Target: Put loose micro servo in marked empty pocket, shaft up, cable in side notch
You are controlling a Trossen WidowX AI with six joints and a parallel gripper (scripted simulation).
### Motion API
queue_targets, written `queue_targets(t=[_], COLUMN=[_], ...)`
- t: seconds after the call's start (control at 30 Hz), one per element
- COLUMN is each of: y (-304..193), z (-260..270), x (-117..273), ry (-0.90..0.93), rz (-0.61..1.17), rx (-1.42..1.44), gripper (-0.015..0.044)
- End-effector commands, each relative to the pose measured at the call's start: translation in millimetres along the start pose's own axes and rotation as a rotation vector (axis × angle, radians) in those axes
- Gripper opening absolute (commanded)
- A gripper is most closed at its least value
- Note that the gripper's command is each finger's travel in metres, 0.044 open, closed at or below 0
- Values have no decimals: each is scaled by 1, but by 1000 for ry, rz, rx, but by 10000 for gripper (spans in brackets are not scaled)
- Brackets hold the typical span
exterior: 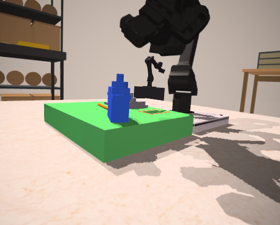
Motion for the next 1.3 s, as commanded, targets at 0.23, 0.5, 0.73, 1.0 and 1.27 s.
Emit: queue_targets(t=[0.23, 0.5, 0.73, 1.0, 1.27], y=[9, 21, 31, 42, 51], z=[4, 8, 11, 14, 17], x=[-12, -27, -39, -50, -59], ry=[-29, -95, -175, -291, -431], rz=[-75, -178, -256, -328, -378], rx=[126, 313, 477, 665, 851], gripper=[440, 440, 440, 440, 440])
Point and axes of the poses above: the point midway between the two fingers, 35 mm back from their tips, its own x axis back along the fingers, its own z axis across the jaws, y = z × x, the point moved 8 cm from there along x, back along the fingers
